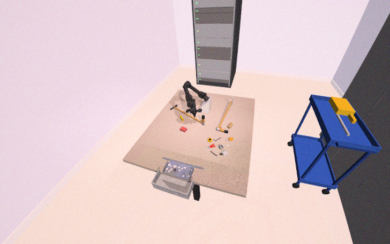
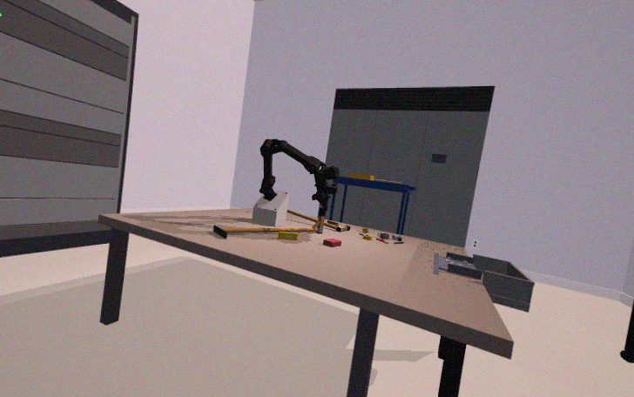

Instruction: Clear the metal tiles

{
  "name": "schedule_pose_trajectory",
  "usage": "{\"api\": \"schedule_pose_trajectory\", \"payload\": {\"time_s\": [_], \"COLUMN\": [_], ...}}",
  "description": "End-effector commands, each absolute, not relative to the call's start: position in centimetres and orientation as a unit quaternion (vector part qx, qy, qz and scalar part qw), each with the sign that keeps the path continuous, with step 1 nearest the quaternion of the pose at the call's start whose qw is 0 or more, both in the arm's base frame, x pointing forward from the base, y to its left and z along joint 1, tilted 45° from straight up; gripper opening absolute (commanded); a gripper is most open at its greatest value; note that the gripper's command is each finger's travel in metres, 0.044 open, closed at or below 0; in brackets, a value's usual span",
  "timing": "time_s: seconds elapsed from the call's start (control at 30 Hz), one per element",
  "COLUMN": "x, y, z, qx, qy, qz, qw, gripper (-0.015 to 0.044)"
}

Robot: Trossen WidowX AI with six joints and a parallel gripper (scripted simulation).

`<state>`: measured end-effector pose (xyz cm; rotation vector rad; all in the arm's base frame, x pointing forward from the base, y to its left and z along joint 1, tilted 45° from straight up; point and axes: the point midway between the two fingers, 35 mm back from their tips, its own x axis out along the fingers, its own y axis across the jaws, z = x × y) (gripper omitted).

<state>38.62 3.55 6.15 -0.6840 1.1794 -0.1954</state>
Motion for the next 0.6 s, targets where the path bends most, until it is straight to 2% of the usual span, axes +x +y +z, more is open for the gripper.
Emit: {"api": "schedule_pose_trajectory", "payload": {"time_s": [0.0, 0.57], "x": [38.9, 38.1], "y": [5.3, 12.3], "z": [5.5, 1.1], "qx": [-0.325, -0.374], "qy": [0.54, 0.535], "qz": [-0.082, -0.041], "qw": [0.772, 0.757], "gripper": [0.0, 0.0]}}
